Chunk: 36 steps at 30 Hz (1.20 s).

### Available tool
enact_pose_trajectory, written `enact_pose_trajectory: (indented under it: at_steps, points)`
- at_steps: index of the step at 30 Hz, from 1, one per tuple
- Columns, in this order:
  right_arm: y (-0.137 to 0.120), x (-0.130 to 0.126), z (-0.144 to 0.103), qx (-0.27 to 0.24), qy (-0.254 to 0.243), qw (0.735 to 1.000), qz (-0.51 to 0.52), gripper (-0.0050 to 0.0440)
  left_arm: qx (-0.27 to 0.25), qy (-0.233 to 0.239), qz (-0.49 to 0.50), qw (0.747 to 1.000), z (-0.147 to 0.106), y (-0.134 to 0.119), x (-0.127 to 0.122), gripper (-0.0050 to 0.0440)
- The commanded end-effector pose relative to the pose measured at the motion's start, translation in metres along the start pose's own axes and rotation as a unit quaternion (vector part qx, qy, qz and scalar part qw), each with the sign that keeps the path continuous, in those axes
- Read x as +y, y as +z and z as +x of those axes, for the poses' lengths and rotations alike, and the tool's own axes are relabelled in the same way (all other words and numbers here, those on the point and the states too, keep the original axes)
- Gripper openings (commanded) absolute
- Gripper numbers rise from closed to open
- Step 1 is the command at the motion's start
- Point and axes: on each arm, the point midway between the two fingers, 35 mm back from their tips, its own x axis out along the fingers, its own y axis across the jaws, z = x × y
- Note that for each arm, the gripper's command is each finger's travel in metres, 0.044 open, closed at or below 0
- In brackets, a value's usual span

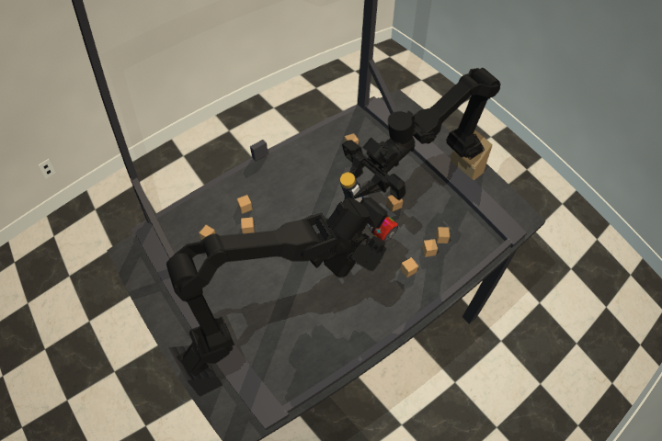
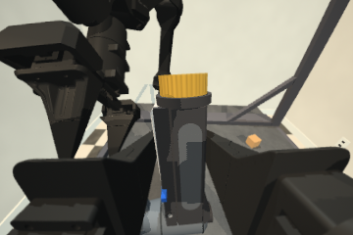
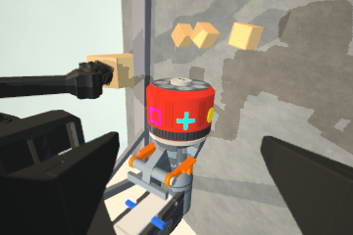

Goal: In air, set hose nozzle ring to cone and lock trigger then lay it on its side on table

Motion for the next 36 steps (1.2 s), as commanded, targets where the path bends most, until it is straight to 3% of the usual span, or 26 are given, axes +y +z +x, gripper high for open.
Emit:
enact_pose_trajectory:
  at_steps: [1, 14, 36]
  points:
    - [-0.002, 0.008, -0.015, -0.001, 0.012, 1.000, -0.003, 0.0414, -0.027, 0.000, -0.001, 1.000, -0.005, 0.021, 0.001, 0.0170]
    - [-0.003, 0.008, -0.031, -0.001, 0.012, 1.000, -0.004, 0.0414, -0.027, 0.000, -0.001, 1.000, -0.005, 0.021, 0.001, 0.0170]
    - [-0.002, 0.007, -0.030, 0.000, 0.010, 1.000, -0.003, 0.0414, -0.027, 0.000, -0.001, 1.000, -0.005, 0.021, 0.001, 0.0170]
